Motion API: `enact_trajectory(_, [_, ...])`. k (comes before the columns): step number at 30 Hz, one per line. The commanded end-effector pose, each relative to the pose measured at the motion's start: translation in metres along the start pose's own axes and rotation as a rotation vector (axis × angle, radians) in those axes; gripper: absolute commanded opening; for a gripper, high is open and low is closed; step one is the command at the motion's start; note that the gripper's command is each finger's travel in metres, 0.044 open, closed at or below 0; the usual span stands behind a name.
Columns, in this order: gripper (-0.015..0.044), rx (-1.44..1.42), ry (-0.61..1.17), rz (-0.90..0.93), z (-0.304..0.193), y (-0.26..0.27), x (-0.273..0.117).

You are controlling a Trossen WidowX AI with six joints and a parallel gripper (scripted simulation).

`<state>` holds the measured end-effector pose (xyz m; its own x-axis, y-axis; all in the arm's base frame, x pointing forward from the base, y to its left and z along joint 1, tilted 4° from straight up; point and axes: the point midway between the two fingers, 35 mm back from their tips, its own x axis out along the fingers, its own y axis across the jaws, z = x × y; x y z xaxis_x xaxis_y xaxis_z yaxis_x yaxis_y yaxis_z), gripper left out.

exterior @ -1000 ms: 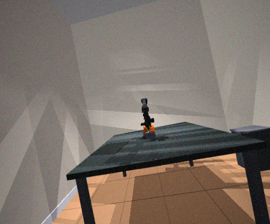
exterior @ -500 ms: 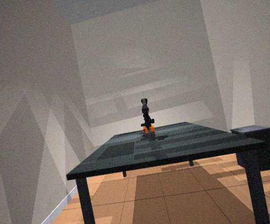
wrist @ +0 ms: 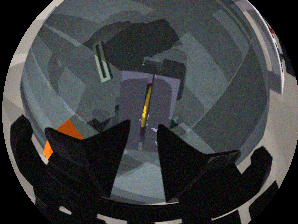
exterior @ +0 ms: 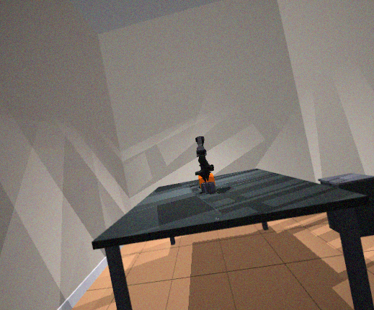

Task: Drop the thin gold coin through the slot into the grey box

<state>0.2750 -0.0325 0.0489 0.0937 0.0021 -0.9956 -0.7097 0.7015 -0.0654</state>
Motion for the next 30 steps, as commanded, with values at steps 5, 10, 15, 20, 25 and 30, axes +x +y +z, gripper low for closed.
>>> enact_trajectory(5, [0.0187,0.000,0.000,0.000,0.000,0.000,-0.001])
enact_trajectory(10, [0.0318,0.000,0.000,0.000,0.000,0.000,-0.018])
enact_trajectory(15, [0.0440,0.000,0.001,0.001,-0.001,0.001,-0.040])
enact_trajectory(20, [0.0440,0.001,0.001,0.002,-0.002,0.003,-0.063])
enact_trajectory(25, [0.0440,0.001,0.001,0.002,-0.002,0.003,-0.063])
enact_trajectory(30, [0.0440,0.001,0.001,0.002,-0.002,0.003,-0.063])
